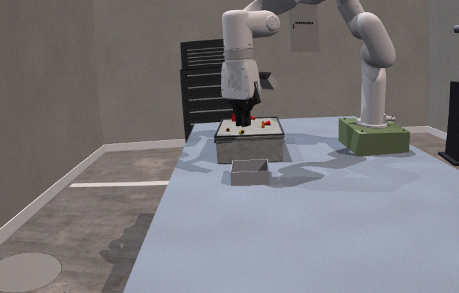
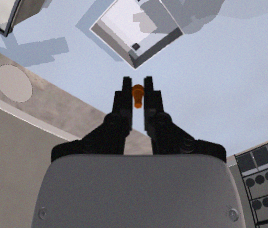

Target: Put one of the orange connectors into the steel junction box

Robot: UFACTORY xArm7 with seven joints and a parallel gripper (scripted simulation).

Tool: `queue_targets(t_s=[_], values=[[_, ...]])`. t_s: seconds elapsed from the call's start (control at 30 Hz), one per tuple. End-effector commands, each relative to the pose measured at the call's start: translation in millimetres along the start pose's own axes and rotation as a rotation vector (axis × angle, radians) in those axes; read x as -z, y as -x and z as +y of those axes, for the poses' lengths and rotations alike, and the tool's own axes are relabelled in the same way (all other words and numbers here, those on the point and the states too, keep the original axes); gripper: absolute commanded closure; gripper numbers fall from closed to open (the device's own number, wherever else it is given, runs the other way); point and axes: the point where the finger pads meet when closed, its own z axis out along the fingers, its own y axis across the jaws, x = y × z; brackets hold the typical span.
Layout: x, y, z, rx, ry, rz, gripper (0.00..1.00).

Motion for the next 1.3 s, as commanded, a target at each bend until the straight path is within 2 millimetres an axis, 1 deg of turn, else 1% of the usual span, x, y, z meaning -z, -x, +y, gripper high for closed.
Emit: queue_targets(t_s=[0.0, 0.1, 0.3, 0.4, 0.47, 0.6, 0.73, 1.07, 1.1, 1.27], values=[[-10.4, 1.6, -0.4, 0.0, -0.002, -0.004, 0.98], [-31.4, 1.7, -0.5, 0.0, -0.002, -0.004, 0.98], [-87.8, 1.9, -0.6, 0.0, -0.002, -0.004, 0.98], [-112.3, 2.0, -0.6, 0.0, -0.002, -0.004, 0.98], [-112.3, 2.0, -0.6, 0.0, -0.002, -0.004, 0.98], [-133.8, 2.1, -0.7, 0.0, -0.002, -0.004, 0.98], [-141.4, 2.1, -0.7, 0.0, -0.002, -0.004, 0.98], [-141.8, 2.1, -0.7, 0.0, -0.002, -0.004, 0.98], [-141.8, 2.1, -0.7, 0.0, -0.002, -0.004, 0.74], [-141.8, 2.1, -0.7, 0.0, -0.002, -0.004, 0.74]])
